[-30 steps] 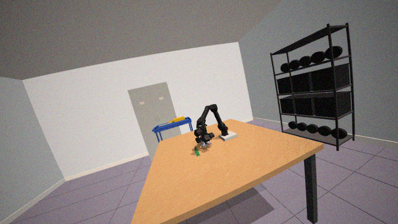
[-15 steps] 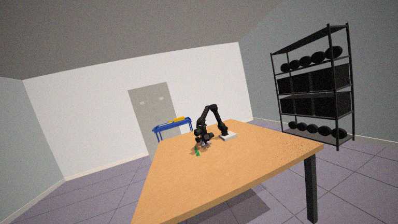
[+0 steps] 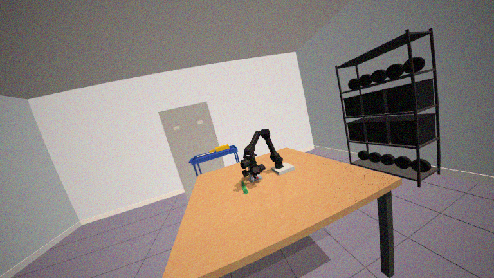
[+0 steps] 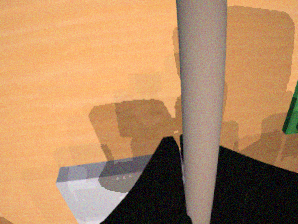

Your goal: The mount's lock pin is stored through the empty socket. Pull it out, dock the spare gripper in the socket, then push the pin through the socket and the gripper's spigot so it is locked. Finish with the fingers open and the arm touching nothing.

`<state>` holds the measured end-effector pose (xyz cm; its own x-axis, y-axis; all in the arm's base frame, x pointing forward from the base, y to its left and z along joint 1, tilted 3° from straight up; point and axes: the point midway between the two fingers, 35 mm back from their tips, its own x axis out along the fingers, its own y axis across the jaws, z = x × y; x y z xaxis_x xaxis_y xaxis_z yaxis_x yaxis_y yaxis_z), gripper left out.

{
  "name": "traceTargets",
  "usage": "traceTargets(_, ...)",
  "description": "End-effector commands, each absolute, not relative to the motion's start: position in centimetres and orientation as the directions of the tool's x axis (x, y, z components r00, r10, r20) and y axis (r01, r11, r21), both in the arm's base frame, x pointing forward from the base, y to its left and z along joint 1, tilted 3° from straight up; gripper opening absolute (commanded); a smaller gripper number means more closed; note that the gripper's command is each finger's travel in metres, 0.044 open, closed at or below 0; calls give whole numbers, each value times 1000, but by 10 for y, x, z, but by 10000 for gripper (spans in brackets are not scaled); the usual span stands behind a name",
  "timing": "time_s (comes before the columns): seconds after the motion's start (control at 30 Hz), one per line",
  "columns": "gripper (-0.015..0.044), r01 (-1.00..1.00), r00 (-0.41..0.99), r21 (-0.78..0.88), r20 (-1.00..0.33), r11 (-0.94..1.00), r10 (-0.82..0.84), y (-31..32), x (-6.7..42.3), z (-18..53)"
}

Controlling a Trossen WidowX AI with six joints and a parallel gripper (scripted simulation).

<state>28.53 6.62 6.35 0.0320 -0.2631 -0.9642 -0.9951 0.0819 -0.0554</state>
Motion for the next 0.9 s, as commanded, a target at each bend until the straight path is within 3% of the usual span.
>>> traceTargets(0.0, 0, -995, 32, -55, -963, 78, -268, 63, 285, 63)
traceTargets(0.87, 0, -996, 32, -55, -963, 77, -267, 51, 283, 63)
